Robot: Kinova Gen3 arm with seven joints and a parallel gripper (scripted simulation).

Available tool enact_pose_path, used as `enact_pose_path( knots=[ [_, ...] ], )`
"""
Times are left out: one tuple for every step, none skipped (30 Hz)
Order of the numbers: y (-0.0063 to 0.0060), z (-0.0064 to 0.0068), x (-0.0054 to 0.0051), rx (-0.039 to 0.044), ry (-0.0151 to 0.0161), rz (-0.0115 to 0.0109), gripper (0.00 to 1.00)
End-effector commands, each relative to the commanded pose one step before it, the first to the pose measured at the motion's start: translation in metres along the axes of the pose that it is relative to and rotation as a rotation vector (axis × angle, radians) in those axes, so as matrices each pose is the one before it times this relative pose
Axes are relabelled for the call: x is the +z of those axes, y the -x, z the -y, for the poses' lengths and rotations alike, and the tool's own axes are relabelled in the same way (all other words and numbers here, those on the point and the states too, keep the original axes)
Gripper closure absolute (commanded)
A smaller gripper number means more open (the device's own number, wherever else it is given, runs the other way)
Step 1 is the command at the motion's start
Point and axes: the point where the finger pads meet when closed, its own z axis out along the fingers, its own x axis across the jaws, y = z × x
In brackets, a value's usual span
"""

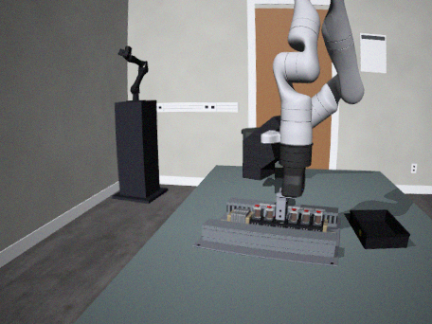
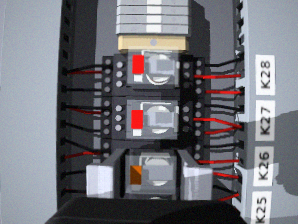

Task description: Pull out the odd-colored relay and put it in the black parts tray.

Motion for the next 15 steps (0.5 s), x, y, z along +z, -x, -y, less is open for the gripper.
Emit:
enact_pose_path(
  knots=[
    [0.00057,0.00040,-0.00073,0.00026,-0.00082,0.00075,1.00],
    [0.00007,0.00000,0.00000,0.00000,0.00001,-0.00230,1.00],
    [0.00008,0.00000,0.00000,0.00000,0.00001,-0.00282,1.00],
    [0.00009,0.00000,-0.00001,0.00000,0.00001,-0.00315,1.00],
    [0.00010,0.00000,-0.00001,0.00000,0.00000,-0.00326,1.00],
    [0.00009,0.00000,-0.00002,0.00000,-0.00001,-0.00315,1.00],
    [0.00008,0.00000,-0.00002,0.00000,-0.00001,-0.00282,1.00],
    [0.00006,0.00000,-0.00002,0.00000,-0.00001,-0.00230,1.00],
    [0.00005,0.00000,-0.00002,0.00000,-0.00001,-0.00167,1.00],
    [0.00003,0.00000,-0.00001,0.00000,-0.00001,-0.00101,1.00],
    [0.00001,0.00000,0.00000,0.00000,0.00000,-0.00043,1.00],
    [0.00000,0.00000,0.00000,0.00000,0.00000,-0.00007,1.00],
    [0.00000,0.00000,0.00000,0.00000,0.00000,-0.00007,1.00],
    [0.00001,0.00000,0.00000,0.00000,0.00000,-0.00043,1.00],
    [0.00003,0.00000,0.00000,0.00000,0.00001,-0.00101,1.00]
  ],
)
